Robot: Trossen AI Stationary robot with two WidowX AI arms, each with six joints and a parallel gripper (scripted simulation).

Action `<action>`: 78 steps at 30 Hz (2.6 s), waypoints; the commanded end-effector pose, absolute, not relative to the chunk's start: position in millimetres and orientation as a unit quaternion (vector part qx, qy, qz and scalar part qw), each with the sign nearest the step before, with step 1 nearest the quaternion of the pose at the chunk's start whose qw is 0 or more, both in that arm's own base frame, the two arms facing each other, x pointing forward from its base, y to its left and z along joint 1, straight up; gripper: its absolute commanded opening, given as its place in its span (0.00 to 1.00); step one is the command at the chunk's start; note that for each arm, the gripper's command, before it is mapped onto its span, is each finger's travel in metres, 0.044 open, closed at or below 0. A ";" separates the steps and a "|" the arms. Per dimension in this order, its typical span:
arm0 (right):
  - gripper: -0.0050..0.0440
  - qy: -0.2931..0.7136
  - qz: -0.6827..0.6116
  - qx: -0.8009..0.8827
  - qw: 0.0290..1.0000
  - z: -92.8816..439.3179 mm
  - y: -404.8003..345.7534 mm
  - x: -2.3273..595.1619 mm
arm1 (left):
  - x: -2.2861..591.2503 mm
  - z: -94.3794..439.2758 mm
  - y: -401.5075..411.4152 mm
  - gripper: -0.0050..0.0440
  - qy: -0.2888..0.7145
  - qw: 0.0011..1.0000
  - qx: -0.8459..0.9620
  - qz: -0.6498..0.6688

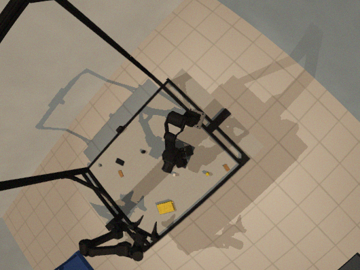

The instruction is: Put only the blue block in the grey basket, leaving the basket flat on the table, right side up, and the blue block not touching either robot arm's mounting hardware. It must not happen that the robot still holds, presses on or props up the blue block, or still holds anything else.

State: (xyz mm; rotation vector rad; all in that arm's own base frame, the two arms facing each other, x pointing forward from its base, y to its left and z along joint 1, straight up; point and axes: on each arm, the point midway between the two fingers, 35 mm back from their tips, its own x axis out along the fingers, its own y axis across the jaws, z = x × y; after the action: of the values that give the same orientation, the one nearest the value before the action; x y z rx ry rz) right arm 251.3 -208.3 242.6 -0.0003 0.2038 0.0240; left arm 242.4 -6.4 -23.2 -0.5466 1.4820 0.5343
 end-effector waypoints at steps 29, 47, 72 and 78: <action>0.92 0.102 0.013 -0.001 0.995 242.7 -208.1 251.3 | 242.9 -40.5 -6.5 0.35 0.658 0.672 -0.243 0.237; 0.92 0.102 0.013 -0.001 0.995 242.7 -208.1 251.3 | 243.3 -37.8 -6.5 0.35 0.658 0.672 -0.243 0.237; 0.92 0.102 0.013 -0.001 0.995 242.7 -208.1 251.3 | 237.4 48.4 -6.4 0.40 0.665 0.665 -0.241 0.241; 0.92 0.102 0.013 -0.001 0.995 242.7 -208.1 251.3 | 237.4 48.4 -6.4 0.70 0.665 0.665 -0.241 0.241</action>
State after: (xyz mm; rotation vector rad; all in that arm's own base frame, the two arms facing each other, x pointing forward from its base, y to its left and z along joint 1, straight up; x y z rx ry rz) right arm 251.3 -208.3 242.6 -0.0004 0.2038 0.0240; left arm 237.1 -6.3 47.5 -0.5416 1.5029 0.5426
